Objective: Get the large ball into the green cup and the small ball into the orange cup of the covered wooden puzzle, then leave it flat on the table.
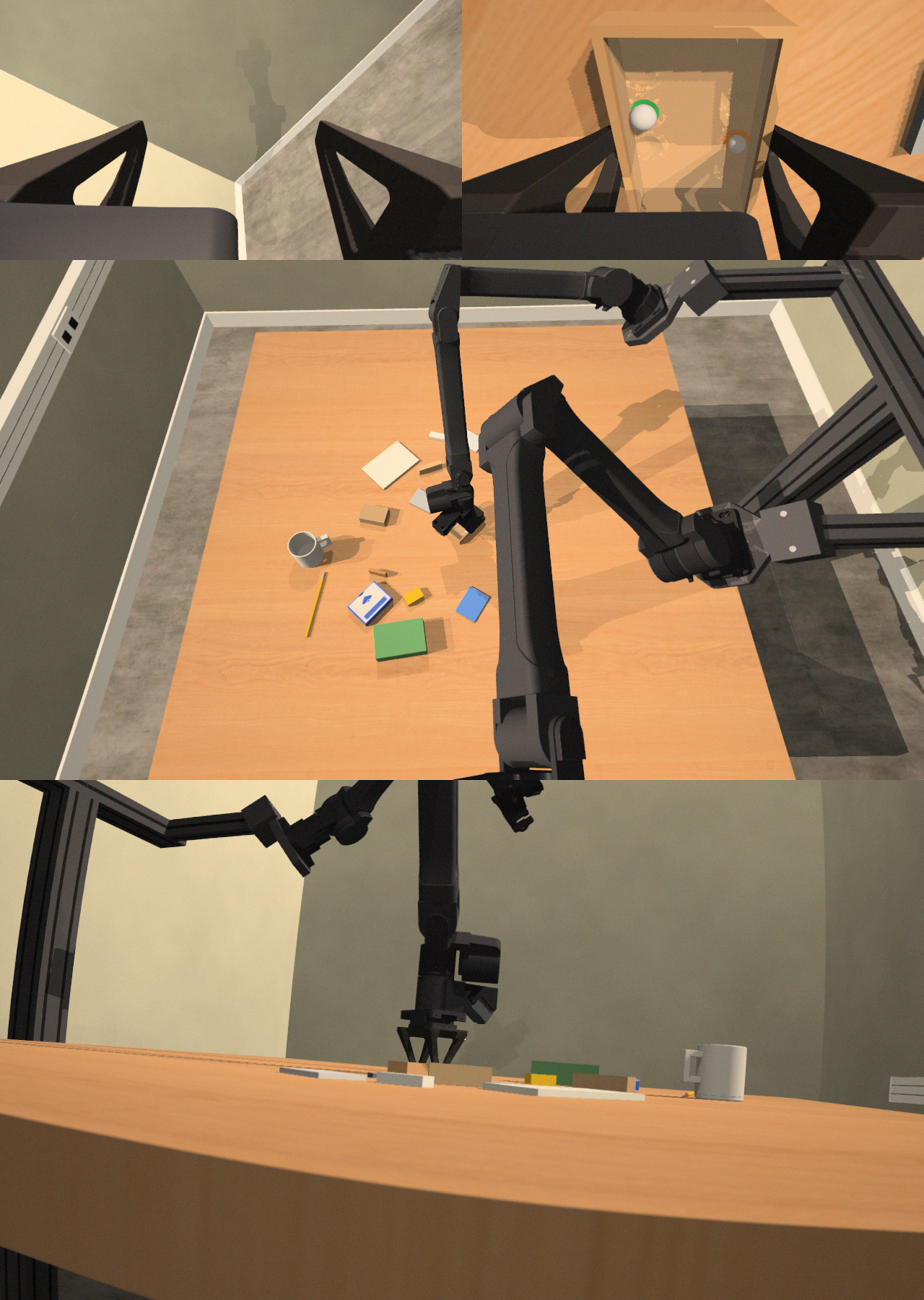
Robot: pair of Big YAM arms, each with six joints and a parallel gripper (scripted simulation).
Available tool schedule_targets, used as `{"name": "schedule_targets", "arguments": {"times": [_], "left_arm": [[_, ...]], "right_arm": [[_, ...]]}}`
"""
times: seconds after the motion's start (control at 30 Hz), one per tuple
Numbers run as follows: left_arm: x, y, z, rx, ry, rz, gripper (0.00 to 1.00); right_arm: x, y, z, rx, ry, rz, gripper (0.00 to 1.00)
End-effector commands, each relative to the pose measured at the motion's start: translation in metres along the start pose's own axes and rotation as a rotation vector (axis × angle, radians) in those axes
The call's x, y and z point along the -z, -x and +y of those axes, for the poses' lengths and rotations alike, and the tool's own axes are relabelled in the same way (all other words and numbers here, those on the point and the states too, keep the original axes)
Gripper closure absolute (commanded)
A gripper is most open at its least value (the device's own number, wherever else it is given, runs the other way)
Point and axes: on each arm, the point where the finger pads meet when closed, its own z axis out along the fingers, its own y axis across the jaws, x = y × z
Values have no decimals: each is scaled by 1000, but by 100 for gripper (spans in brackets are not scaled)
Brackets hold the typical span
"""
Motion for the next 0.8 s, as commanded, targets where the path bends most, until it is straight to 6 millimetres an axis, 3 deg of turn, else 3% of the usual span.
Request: {"name": "schedule_targets", "arguments": {"times": [0.0,0.6,0.63,0.77], "left_arm": [[3,1,11,7,23,-13,0],[3,1,11,7,23,-13,0],[3,1,11,7,23,-13,0],[3,1,11,7,23,-13,0]], "right_arm": [[-1,7,-12,-4,-15,-16,31],[-3,5,-10,-2,-13,-12,31],[-3,5,-10,-2,-13,-12,14],[-3,5,-10,-2,-13,-12,14]]}}
